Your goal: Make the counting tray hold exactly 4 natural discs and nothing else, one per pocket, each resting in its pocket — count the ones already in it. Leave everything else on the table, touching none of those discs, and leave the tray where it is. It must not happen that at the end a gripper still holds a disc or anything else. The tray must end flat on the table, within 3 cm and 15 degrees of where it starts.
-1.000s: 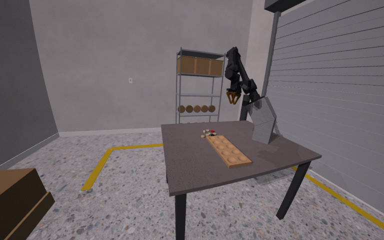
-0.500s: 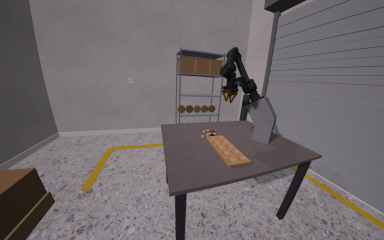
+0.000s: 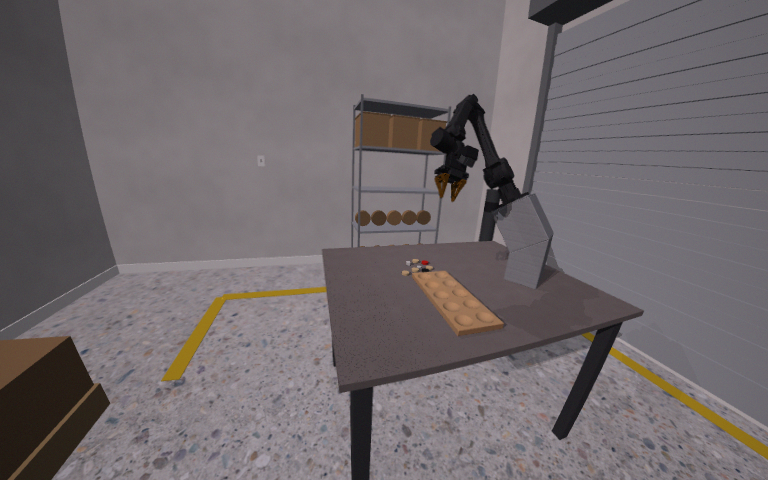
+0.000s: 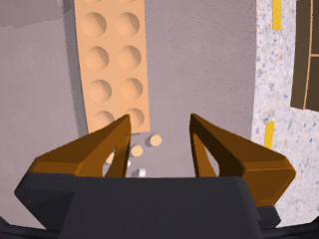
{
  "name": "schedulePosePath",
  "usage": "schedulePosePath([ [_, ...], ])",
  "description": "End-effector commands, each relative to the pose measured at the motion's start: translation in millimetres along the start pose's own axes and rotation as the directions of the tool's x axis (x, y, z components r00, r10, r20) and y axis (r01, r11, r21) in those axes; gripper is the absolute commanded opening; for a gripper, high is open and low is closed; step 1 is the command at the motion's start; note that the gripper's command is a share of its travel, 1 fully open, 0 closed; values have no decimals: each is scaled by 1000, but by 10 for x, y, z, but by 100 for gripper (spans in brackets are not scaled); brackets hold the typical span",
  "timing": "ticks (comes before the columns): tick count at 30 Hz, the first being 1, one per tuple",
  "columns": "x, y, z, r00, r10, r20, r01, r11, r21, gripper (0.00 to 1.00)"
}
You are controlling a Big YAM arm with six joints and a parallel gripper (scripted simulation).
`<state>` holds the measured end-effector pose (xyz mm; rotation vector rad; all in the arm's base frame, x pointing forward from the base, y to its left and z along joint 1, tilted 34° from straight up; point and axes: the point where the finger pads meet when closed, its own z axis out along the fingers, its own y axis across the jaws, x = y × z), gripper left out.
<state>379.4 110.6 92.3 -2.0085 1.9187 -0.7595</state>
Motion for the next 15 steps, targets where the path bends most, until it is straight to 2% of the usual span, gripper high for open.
schedulePosePath([
  [1,-4,-479,-121,992,122,26,-124,988,87,45],
  [4,-125,-441,-129,995,96,38,-98,992,83,45],
  [6,-75,-277,-65,996,87,22,-88,995,51,45],
  [7,-71,-261,-60,996,85,20,-86,995,48,45],
  [8,55,-757,-265,966,243,84,-253,957,143,45],
  [12,60,-758,-265,966,244,81,-254,957,144,45],
  [13,-43,-687,-188,972,220,77,-228,966,123,45],
  [15,-89,-680,-202,974,211,84,-221,968,123,45],
])
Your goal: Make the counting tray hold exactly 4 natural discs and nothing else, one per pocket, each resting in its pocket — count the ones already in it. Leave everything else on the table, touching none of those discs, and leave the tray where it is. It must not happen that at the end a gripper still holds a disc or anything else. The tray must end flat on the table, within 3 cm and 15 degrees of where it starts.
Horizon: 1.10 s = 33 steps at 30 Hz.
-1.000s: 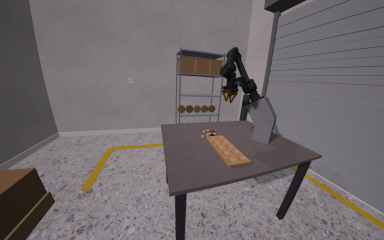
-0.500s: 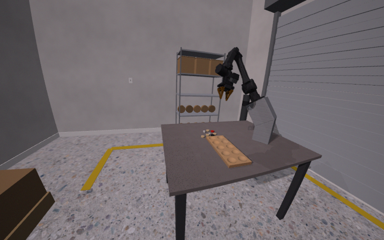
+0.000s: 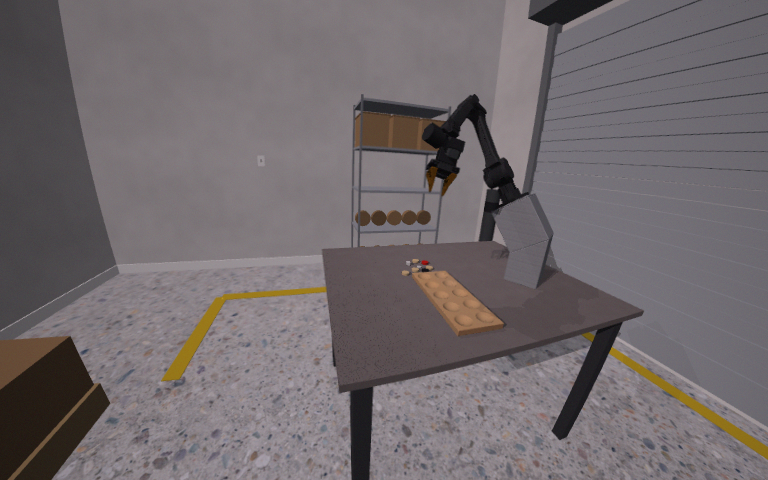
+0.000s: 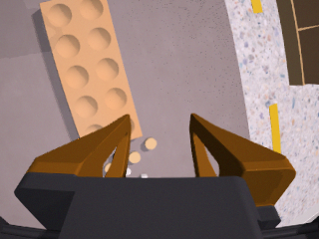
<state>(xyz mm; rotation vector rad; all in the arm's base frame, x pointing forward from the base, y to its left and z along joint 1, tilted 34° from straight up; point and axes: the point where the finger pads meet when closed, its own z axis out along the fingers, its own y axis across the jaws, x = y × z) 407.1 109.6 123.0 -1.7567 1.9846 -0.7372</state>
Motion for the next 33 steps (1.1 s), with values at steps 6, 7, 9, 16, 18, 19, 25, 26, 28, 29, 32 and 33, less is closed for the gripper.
schedulePosePath([
  [6,-67,-561,-97,982,179,63,-184,979,90,45],
  [7,-150,-536,-122,984,164,75,-171,981,89,45],
  [9,-185,-491,-126,985,154,78,-160,984,81,45],
  [16,-99,-401,-131,985,157,68,-162,984,74,45],
  [18,-99,-400,-129,985,157,67,-162,984,73,45],
  [19,-99,-400,-129,985,157,67,-162,984,73,45],
  [25,-35,-835,-182,948,296,117,-310,942,129,45],
  [26,-107,-815,-203,950,284,127,-299,946,126,45],
  [28,-158,-761,-207,954,272,131,-287,951,117,45],
  [29,-96,-582,-130,958,266,107,-275,957,90,45],
  [32,-69,-552,-111,958,267,100,-276,957,85,45],
  [33,-66,-572,-141,957,269,105,-279,956,91,45],
])
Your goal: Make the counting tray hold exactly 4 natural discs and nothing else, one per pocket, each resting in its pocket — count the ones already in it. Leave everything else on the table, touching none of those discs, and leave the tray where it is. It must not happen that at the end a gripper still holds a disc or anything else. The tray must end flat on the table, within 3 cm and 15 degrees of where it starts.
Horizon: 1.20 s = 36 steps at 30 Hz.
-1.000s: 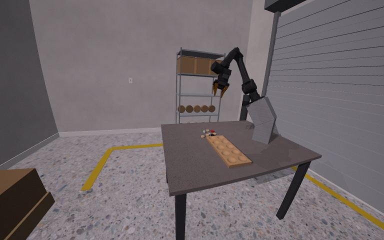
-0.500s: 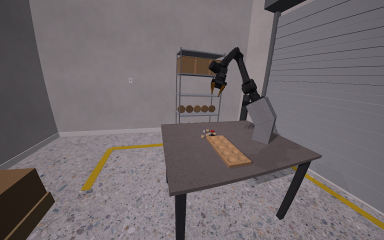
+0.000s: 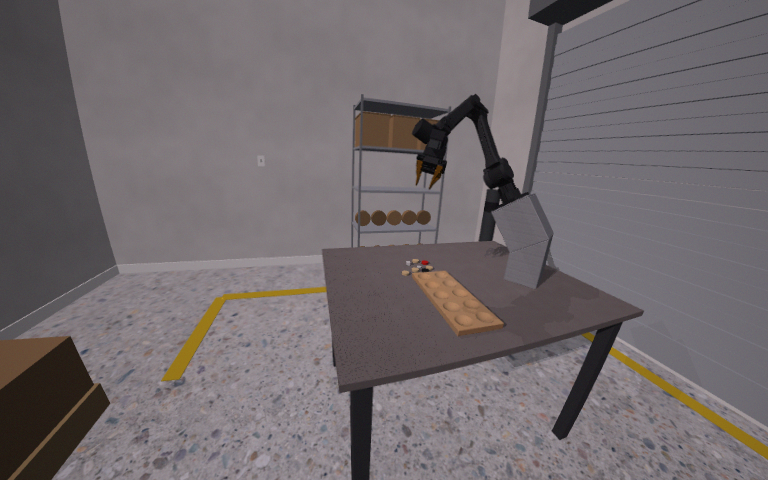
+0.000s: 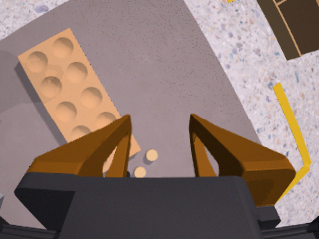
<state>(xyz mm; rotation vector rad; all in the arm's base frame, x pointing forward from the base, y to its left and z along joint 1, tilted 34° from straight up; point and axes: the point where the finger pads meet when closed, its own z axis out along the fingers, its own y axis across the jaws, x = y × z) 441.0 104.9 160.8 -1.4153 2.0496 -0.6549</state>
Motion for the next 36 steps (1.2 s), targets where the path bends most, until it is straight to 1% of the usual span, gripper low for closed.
schedulePosePath([
  [1,-108,-68,-67,999,18,27,-18,1000,20,45],
  [4,-119,-92,-81,999,19,30,-20,1000,24,45],
  [5,-195,-680,-256,979,173,111,-185,976,114,45],
  [8,-187,-685,-256,979,173,107,-186,976,118,45],
  [9,-181,-617,-154,982,168,90,-177,979,100,45],
  [11,-305,-537,-171,983,146,107,-156,984,88,45],
  [12,-300,-527,-170,984,145,104,-154,984,84,45],
  [13,-197,-351,-102,987,138,78,-142,988,57,45],
  [15,-197,-351,-102,987,138,78,-142,988,57,45],
  [16,-146,-319,-79,988,140,68,-143,988,51,45],
  [19,-153,-366,-145,986,144,79,-149,987,64,45],
  [23,-153,-366,-145,986,144,79,-149,987,64,45],
  [24,-212,-981,-366,942,285,177,-311,939,146,45],
  [27,-204,-985,-366,943,286,173,-312,938,150,45],
  [28,-199,-908,-238,947,282,152,-302,944,131,45],
  [30,-330,-839,-270,950,262,170,-284,951,119,45],
  [32,-330,-839,-270,950,262,170,-284,951,119,45],
  [33,-166,-555,-151,960,254,119,-264,962,76,45],
  [36,-154,-559,-148,960,256,116,-265,961,76,45],
])
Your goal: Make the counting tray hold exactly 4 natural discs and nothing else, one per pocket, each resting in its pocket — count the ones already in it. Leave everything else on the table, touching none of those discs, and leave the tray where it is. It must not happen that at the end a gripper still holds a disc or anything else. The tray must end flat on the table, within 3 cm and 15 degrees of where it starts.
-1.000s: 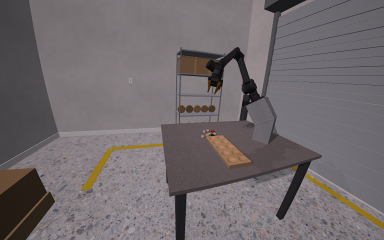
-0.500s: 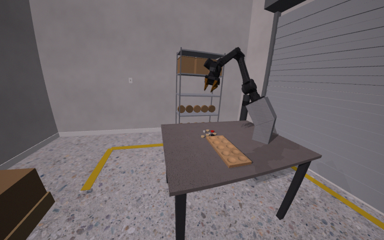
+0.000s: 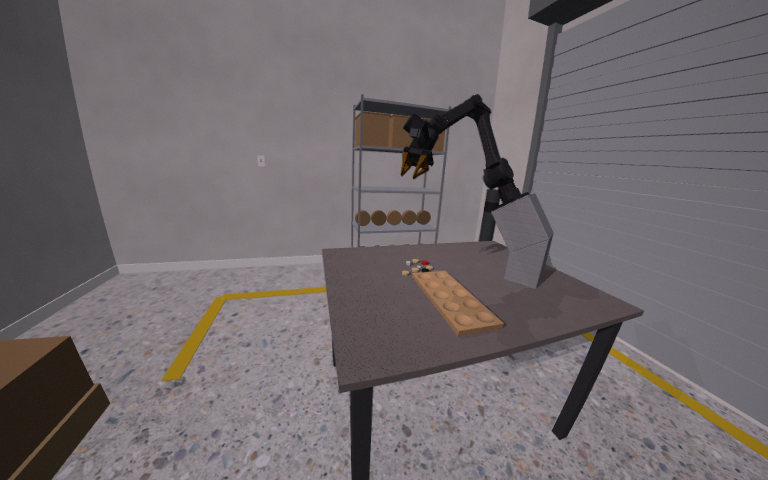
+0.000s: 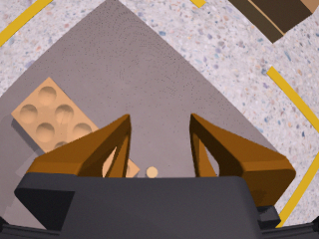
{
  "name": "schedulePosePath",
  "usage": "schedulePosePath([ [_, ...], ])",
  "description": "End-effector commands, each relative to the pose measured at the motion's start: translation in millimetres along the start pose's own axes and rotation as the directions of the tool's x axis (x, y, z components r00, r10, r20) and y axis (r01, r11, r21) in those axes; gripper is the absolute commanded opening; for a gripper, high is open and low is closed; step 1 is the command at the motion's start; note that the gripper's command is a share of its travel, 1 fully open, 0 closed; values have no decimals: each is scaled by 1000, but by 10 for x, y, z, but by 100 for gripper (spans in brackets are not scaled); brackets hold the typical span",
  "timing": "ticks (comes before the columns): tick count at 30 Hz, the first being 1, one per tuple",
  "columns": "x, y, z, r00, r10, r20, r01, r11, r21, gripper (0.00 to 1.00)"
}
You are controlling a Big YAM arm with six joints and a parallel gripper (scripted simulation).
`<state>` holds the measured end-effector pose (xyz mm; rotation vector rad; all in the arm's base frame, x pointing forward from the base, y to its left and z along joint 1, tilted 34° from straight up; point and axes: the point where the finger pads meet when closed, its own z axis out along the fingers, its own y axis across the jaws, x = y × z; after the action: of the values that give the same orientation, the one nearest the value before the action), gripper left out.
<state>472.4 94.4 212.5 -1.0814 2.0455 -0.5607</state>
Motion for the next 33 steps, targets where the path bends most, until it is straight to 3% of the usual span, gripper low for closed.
schedulePosePath([
  [1,-72,35,-12,1000,9,10,-9,1000,-7,45],
  [5,-95,-11,-69,1000,14,22,-14,1000,5,45],
  [6,-342,-664,-254,978,163,131,-176,979,101,45],
  [9,-335,-671,-254,978,163,127,-177,979,106,45],
  [11,-346,-549,-136,982,152,111,-161,984,81,45],
  [13,-346,-549,-136,982,152,111,-161,984,81,45],
  [14,-306,-358,-109,987,135,92,-139,989,47,45],
  [17,-259,-301,-90,988,132,82,-136,990,39,45],
  [25,-263,-376,-167,986,139,94,-145,988,54,45],
  [26,-424,-974,-374,941,269,204,-298,946,127,45],
  [30,-419,-978,-374,941,270,203,-299,946,129,45],
  [31,-423,-867,-243,948,263,181,-285,952,109,45],
  [33,-493,-788,-257,950,252,187,-272,958,93,45],
])
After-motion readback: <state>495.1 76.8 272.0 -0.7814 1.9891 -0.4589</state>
